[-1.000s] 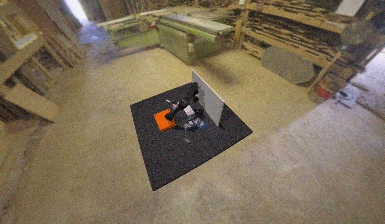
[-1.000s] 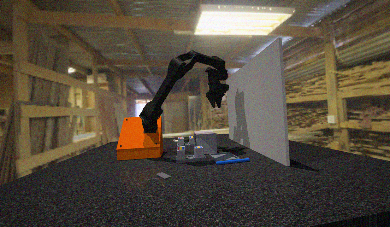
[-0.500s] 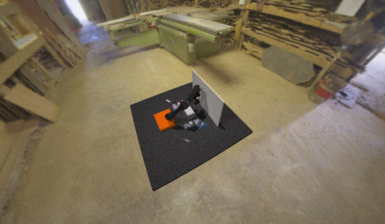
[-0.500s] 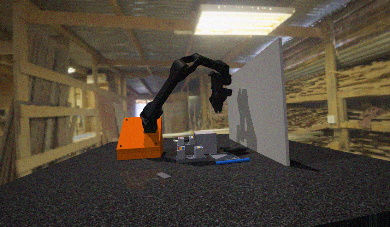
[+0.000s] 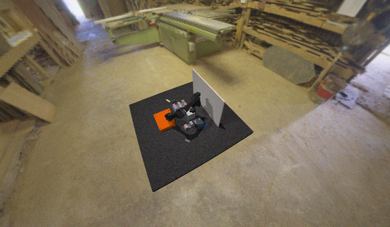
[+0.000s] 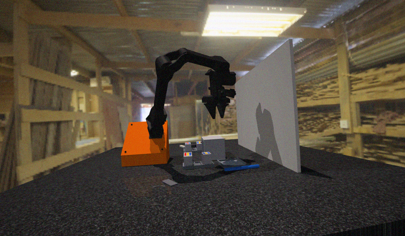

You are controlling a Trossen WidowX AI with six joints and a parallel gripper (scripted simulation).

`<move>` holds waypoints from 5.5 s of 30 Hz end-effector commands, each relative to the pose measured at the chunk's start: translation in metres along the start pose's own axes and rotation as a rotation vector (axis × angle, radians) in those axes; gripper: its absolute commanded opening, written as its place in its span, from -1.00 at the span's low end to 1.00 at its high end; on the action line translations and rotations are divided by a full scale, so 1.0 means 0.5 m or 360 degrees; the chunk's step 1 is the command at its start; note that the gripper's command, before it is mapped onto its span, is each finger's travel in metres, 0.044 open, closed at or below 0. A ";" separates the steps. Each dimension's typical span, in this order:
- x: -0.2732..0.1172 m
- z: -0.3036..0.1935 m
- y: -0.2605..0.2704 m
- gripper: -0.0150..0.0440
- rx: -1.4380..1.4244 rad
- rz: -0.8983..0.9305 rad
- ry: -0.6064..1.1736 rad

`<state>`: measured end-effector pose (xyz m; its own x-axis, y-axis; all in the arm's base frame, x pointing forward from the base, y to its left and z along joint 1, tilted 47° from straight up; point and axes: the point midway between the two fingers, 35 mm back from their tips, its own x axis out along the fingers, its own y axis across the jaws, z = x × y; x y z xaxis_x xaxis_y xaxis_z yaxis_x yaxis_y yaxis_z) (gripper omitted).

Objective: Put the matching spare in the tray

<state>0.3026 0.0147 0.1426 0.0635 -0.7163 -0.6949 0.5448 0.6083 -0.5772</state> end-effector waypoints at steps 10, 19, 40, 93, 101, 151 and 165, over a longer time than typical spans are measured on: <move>0.081 -0.135 -0.246 1.00 0.1196 -0.0023 -0.0009; 0.111 -0.187 -0.290 1.00 0.1540 -0.0037 -0.0022; 0.208 -0.169 -0.283 0.53 0.1544 -0.0034 -0.0016; 0.351 -0.166 -0.293 0.53 0.1542 -0.0039 -0.0032; 0.350 -0.164 -0.294 0.26 0.1550 -0.0043 -0.0037; 0.192 -0.169 -0.283 -0.49 0.1531 -0.0034 -0.0015; 0.097 -0.180 -0.278 -0.49 0.1550 0.0009 0.0002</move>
<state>0.1554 -0.0804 0.1440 0.0646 -0.7166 -0.6945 0.9976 0.0641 0.0267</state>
